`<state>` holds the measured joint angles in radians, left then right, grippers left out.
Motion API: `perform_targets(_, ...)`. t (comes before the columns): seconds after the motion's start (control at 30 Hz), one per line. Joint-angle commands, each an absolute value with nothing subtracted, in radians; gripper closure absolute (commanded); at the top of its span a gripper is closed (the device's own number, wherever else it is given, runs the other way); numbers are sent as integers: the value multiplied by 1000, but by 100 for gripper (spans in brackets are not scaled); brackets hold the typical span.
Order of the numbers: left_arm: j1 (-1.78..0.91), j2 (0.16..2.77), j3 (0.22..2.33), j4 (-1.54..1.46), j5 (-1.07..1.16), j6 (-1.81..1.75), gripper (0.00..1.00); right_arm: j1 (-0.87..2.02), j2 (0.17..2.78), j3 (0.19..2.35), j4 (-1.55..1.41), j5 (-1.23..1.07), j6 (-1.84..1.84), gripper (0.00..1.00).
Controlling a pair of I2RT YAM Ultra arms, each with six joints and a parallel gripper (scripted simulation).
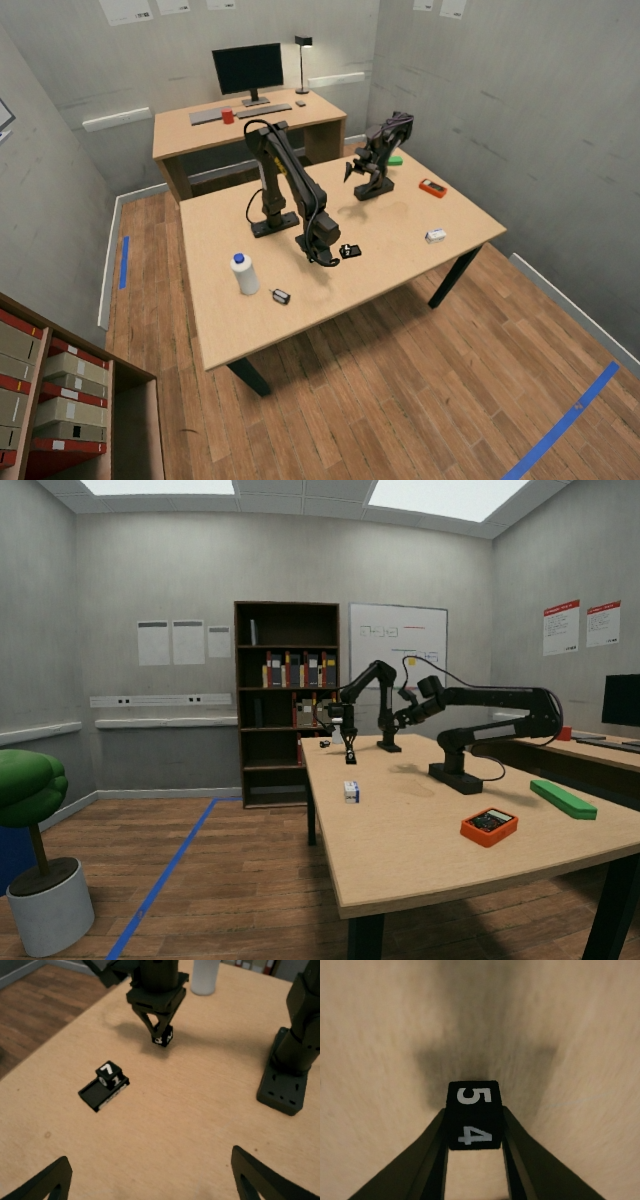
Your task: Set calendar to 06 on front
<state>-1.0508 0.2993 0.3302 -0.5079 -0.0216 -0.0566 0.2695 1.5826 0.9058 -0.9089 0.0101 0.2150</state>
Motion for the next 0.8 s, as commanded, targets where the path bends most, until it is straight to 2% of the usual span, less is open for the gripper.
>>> perform_targets(0.0,-1060,295,338,-476,-29,-63,0,269,1573,926,-920,4,393,74)
perform_targets(0.77,-1060,295,338,-476,-29,-63,0,258,1589,933,-927,-3,1230,74)
